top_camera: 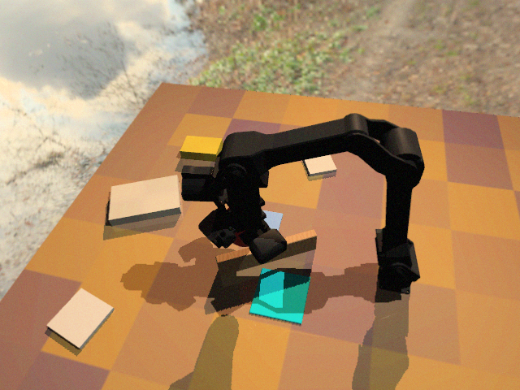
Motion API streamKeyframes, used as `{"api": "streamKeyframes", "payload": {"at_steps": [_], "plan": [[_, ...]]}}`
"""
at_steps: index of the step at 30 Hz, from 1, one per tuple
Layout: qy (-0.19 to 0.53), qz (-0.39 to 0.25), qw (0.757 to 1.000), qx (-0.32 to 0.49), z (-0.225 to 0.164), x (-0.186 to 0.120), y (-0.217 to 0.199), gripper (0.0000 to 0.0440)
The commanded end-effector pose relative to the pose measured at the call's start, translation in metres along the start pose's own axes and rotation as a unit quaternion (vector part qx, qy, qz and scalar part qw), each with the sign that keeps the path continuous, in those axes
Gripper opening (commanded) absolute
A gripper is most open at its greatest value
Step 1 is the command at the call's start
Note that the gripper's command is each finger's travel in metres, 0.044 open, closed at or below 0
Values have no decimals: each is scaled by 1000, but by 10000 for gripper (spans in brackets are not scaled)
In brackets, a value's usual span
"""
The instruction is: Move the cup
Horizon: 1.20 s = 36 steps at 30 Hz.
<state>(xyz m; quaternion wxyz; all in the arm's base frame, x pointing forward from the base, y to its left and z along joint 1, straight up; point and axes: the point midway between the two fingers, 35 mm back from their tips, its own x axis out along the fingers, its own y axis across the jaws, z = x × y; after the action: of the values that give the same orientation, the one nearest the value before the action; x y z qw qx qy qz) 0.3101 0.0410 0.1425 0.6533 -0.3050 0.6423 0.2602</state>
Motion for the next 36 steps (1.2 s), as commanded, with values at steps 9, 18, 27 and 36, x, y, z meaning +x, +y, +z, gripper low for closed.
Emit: {"api": "streamKeyframes", "payload": {"at_steps": [9, 18, 27, 36], "plan": [[-22, -12, 999, -30, 21, 0, 33, 0], [-29, -16, 998, -45, 27, 8, 58, 0], [-30, -18, 998, -46, 24, 24, 74, 0], [-30, -19, 999, -37, 16, 45, 85, 0]]}}
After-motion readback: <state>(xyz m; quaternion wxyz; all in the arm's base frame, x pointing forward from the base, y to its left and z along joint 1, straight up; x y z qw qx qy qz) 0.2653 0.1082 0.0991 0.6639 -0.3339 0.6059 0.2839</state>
